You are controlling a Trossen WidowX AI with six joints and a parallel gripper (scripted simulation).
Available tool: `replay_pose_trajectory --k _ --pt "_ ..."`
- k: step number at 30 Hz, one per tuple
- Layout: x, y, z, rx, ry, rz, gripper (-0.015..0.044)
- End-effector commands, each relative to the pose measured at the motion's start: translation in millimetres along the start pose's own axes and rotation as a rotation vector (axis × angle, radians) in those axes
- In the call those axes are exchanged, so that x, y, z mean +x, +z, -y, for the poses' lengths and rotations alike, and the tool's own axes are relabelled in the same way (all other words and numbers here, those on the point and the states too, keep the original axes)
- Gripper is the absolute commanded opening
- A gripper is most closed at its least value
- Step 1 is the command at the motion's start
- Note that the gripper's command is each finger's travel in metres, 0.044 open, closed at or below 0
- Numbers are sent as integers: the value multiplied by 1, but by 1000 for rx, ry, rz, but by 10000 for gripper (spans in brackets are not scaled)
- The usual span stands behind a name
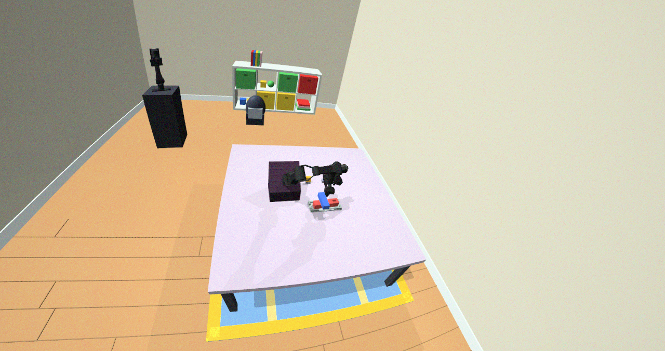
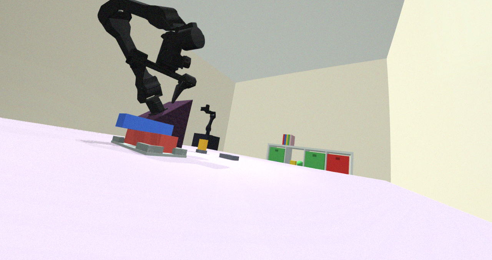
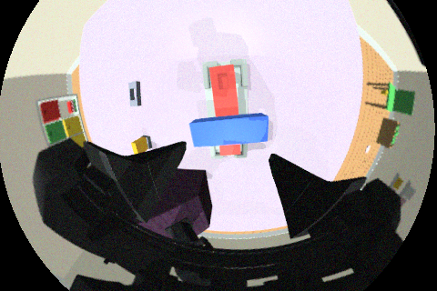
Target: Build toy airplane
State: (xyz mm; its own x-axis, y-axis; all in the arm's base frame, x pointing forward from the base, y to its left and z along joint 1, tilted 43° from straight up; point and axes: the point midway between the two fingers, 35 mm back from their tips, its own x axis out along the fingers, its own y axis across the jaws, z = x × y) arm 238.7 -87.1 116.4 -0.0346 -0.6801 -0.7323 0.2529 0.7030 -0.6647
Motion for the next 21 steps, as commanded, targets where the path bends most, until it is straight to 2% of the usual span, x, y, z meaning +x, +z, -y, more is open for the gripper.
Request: replay_pose_trajectory --k 1,5,10,17,21 --pt "0 0 -1 -51 2 -1 440" --pt "-1 1 -13 -53 11 1 440" --pt "-8 -8 -103 -63 58 1 440" --pt "-8 -70 -213 -61 45 -8 440" --pt "-2 -101 -241 -52 15 -4 440"
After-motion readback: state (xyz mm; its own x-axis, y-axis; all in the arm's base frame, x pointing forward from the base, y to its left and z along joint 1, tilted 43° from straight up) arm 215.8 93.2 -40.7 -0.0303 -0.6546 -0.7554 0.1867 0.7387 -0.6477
